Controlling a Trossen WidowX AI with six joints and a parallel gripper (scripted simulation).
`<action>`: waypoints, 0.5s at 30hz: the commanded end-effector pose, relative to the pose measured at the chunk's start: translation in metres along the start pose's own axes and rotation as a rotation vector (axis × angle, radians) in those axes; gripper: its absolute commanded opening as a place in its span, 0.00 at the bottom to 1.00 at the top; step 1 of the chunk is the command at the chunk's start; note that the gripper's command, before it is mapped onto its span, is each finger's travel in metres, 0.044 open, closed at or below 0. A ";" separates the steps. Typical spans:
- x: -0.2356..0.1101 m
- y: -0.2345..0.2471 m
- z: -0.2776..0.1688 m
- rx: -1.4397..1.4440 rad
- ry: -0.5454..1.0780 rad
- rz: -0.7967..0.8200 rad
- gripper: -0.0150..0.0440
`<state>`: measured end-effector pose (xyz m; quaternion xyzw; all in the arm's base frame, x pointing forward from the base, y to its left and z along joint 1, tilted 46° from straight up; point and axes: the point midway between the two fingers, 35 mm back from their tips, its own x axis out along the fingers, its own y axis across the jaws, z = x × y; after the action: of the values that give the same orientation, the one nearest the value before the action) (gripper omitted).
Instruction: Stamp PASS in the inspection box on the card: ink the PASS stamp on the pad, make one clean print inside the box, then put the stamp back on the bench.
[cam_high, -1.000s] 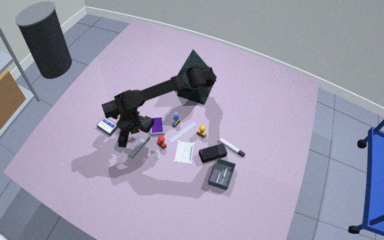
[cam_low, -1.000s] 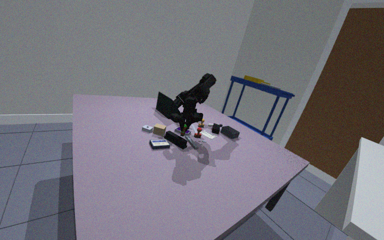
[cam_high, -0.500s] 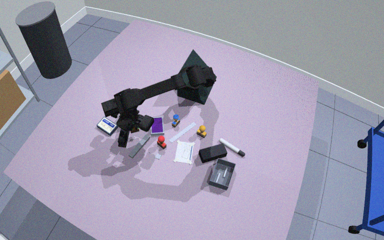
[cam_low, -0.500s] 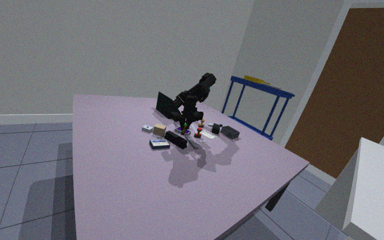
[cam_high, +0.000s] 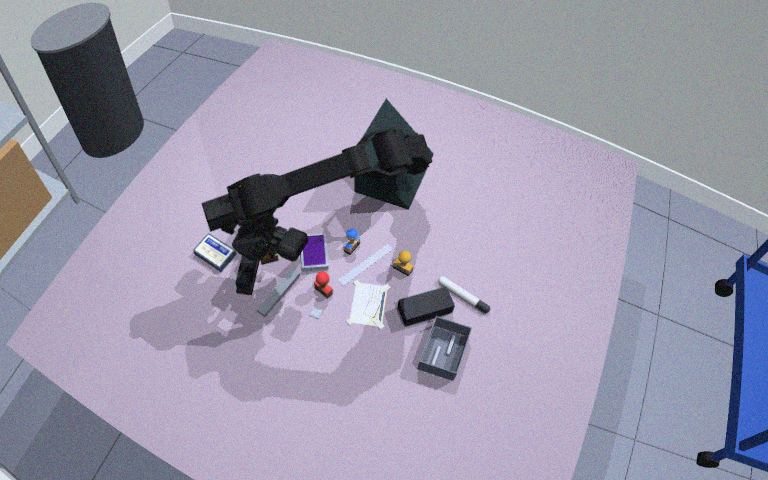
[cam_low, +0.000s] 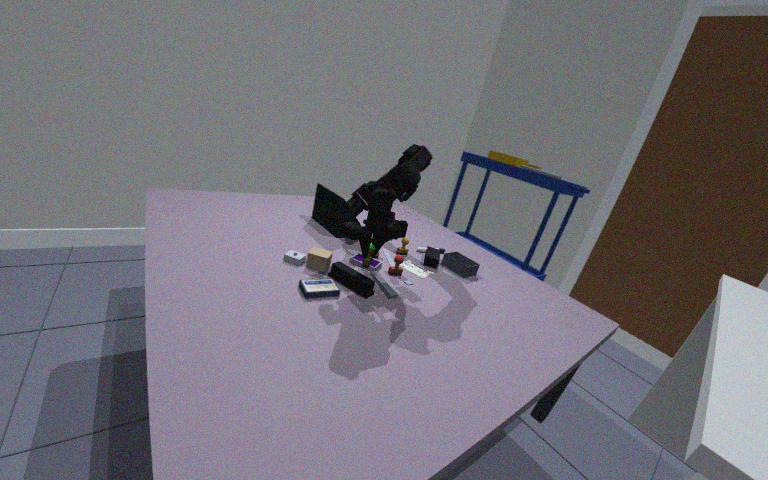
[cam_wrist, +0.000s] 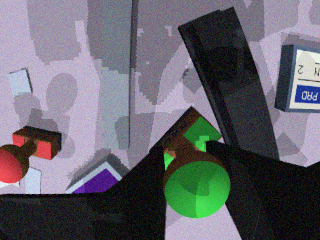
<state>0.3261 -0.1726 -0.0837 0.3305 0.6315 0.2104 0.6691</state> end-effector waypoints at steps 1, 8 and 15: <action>-0.004 0.001 0.000 -0.007 -0.001 -0.004 0.25; -0.008 0.001 0.000 -0.007 -0.001 -0.004 0.25; -0.011 0.001 0.000 -0.007 -0.001 -0.003 0.25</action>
<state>0.3249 -0.1776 -0.0783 0.3309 0.6312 0.2107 0.6691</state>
